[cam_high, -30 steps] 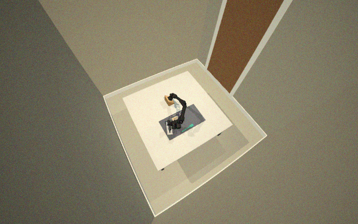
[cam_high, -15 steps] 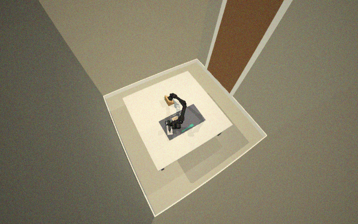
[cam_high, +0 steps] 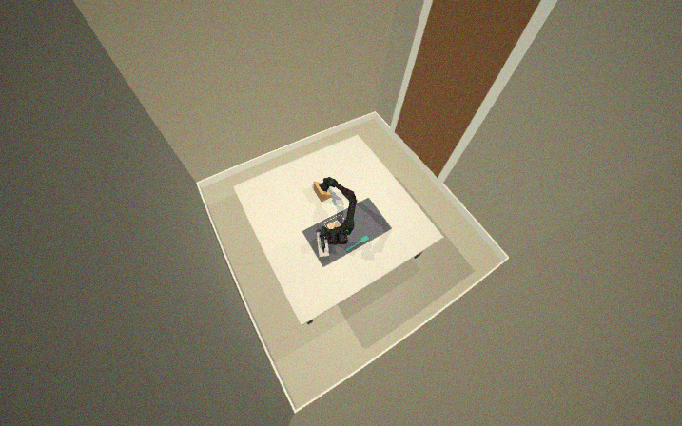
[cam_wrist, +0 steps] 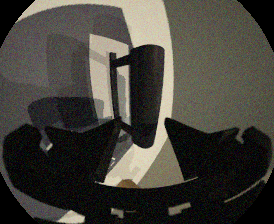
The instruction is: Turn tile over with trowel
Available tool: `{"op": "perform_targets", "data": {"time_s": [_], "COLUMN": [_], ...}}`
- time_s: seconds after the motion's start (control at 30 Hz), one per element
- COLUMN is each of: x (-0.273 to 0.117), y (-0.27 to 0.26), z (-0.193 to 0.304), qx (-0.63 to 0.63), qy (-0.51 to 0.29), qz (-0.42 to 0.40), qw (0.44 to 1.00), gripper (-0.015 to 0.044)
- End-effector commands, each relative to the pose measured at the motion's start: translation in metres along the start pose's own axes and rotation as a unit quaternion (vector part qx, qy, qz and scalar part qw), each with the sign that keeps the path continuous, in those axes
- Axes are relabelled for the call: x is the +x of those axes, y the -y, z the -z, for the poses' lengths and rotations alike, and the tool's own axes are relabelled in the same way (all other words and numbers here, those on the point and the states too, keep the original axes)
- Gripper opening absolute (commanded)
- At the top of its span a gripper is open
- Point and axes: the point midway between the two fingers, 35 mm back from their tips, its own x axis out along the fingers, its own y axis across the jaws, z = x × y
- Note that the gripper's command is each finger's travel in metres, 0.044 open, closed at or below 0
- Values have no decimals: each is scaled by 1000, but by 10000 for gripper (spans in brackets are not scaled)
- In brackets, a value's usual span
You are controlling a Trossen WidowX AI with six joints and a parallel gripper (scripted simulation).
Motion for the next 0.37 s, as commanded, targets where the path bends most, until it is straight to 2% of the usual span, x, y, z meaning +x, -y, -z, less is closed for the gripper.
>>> {"op": "perform_targets", "data": {"time_s": [0.0, 0.17, 0.33], "x": [-30, -35, -72], "y": [1, 2, 50], "z": [-3, -2, 36], "qx": [3, 3, 1], "qy": [11, 11, 10], "qz": [-2, -2, 1], "qw": [1000, 1000, 1000], "gripper": [300, 300, 300]}}
